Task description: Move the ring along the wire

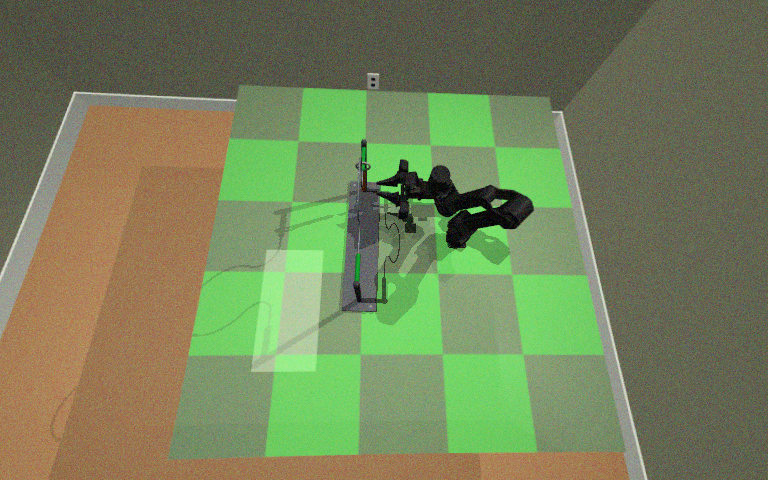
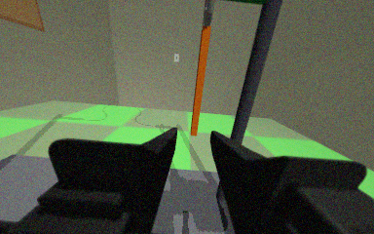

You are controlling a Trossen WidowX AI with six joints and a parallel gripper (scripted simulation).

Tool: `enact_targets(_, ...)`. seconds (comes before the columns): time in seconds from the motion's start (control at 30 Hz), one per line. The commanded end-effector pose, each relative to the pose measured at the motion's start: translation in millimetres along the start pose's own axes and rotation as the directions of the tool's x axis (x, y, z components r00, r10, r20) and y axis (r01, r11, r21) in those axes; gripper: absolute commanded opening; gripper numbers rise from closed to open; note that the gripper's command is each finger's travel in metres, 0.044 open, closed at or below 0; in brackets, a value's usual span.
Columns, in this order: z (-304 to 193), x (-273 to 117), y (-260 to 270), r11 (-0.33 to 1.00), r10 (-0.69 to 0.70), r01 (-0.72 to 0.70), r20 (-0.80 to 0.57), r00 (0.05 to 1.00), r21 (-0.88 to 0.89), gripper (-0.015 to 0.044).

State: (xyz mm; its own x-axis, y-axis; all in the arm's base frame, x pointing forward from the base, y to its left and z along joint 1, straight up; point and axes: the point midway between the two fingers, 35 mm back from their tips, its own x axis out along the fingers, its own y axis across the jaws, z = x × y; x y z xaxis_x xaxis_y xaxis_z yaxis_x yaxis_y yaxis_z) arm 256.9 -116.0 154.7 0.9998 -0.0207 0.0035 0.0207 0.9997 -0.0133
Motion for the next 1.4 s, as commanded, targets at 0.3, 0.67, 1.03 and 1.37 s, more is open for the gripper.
enact_targets(0.3, 5, 16, -4, 1.0, -0.004, 0.004, 0.009, 1.0, 0.002, 0.016)
enact_targets(0.67, 6, 33, -5, 1.0, -0.004, 0.004, 0.01, 1.0, 0.002, 0.016)
enact_targets(1.03, 6, 50, -5, 1.0, -0.004, 0.004, 0.012, 1.0, 0.002, 0.016)
enact_targets(1.37, 5, 66, -4, 1.0, -0.004, 0.004, 0.014, 1.0, 0.002, 0.016)
